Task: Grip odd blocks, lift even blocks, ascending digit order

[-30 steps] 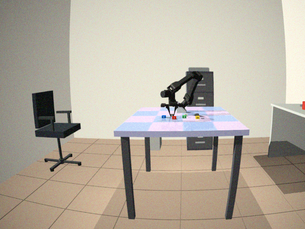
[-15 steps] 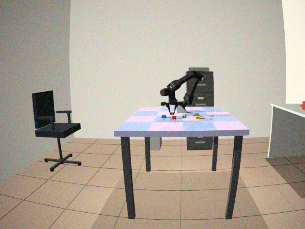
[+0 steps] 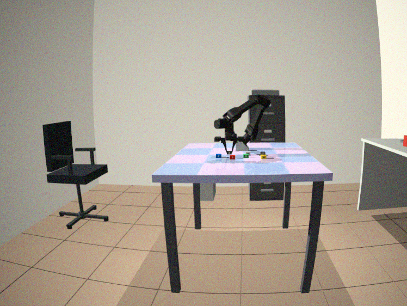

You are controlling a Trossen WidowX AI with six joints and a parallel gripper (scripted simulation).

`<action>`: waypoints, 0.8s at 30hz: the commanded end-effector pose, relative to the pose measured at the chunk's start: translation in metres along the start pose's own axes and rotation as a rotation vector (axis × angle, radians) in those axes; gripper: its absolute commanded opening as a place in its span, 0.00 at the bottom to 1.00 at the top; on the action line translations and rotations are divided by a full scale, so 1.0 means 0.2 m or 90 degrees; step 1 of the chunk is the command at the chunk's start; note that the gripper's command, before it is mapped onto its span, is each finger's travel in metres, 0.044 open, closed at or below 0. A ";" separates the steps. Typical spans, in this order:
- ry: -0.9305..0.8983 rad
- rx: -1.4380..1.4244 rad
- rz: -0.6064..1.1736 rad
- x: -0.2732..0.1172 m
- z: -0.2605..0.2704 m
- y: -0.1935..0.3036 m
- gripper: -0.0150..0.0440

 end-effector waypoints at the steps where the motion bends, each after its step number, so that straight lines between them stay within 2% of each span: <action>1: -0.007 0.004 0.005 0.05 0.01 0.01 0.46; 12: -0.007 0.004 0.005 0.05 0.01 0.01 0.46; 22: -0.007 0.004 0.005 0.05 0.01 0.01 0.90; 24: -0.007 0.004 0.005 0.05 0.01 0.01 0.93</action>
Point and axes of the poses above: the point midway between the two fingers, 35 mm back from their tips, its own x axis out along the fingers, its own z axis across the jaws, y = z × x, the point moved 10 cm from there along -x, back along the fingers, and after that the axes turned 6 degrees about -x, right-handed, at the moved point
